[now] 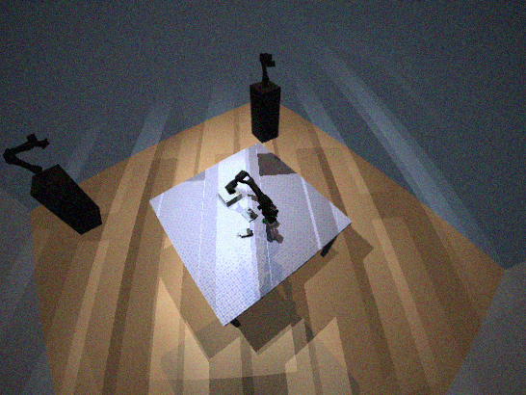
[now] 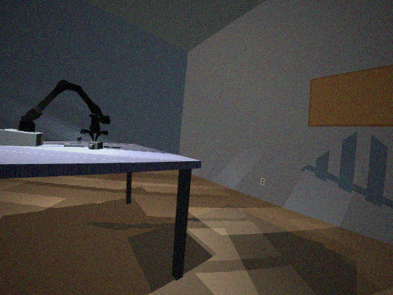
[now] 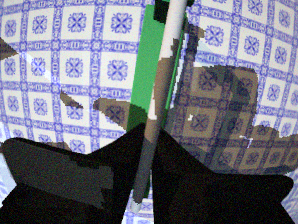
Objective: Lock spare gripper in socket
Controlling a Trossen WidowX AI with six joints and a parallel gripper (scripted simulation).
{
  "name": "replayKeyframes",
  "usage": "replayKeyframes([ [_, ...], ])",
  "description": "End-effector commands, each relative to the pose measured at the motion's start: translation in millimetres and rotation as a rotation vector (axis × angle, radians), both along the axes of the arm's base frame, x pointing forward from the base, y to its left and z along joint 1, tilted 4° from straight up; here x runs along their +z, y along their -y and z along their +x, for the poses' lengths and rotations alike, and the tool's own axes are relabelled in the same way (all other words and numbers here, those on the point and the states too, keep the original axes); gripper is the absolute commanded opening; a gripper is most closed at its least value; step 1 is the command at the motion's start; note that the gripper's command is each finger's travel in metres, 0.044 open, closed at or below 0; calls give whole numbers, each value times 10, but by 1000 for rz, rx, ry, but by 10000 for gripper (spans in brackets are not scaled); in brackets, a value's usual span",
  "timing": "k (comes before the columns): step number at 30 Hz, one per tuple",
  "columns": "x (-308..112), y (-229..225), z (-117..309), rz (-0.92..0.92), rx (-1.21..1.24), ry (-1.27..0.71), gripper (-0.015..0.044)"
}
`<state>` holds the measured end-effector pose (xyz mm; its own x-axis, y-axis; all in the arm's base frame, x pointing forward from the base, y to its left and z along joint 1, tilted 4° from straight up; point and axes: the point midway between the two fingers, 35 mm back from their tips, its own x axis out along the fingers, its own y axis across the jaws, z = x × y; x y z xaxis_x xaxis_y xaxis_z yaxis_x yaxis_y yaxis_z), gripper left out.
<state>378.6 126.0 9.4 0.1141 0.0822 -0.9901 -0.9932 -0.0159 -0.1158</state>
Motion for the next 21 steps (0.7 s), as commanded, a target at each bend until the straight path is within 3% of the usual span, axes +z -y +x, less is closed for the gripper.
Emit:
replayKeyframes([
  [1, -54, 6, -7, -3, 5, -8, 0],
  [21, -7, 0, 1, 0, 1, 0, 0],
])
